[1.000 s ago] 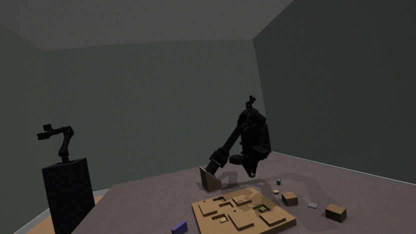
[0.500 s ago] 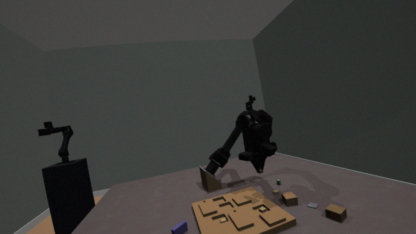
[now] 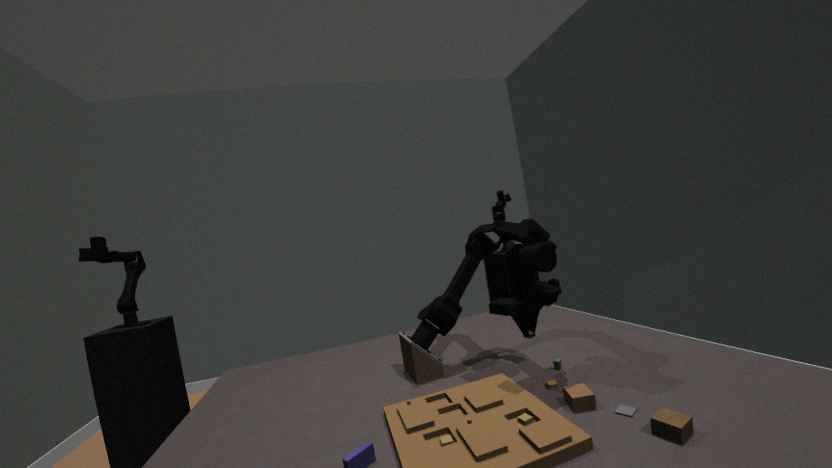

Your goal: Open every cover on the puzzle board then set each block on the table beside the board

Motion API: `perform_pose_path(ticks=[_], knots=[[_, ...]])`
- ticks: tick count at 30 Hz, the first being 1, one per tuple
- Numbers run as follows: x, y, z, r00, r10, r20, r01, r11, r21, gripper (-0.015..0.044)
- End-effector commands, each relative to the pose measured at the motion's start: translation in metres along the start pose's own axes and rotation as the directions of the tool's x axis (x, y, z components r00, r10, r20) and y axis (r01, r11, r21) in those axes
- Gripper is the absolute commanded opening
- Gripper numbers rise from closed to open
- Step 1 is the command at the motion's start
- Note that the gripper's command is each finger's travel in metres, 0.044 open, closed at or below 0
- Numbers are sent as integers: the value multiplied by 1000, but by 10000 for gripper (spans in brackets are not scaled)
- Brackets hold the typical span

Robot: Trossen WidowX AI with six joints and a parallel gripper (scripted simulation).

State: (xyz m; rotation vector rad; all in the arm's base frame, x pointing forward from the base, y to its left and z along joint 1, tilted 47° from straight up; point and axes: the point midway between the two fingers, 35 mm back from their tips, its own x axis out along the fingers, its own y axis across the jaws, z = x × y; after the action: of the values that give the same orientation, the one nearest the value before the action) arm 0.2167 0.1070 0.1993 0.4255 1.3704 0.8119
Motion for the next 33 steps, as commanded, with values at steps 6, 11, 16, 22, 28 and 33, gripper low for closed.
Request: perform_pose_path(ticks=[6, 11, 16, 22, 28, 33], knots=[[5, 7, -3, 1000, 5, -1, -5, 1000, 6, 80], [13, 5, -1, 1000, 2, -3, -2, 1000, 5, 80], [22, 5, 0, 1000, -1, -3, 1, 1000, 4, 80], [31, 4, 1, 1000, -3, -4, 3, 1000, 4, 80], [41, 4, 1, 1000, -4, -4, 4, 1000, 3, 80], [49, 4, 2, 1000, -5, -4, 5, 1000, 3, 80]])
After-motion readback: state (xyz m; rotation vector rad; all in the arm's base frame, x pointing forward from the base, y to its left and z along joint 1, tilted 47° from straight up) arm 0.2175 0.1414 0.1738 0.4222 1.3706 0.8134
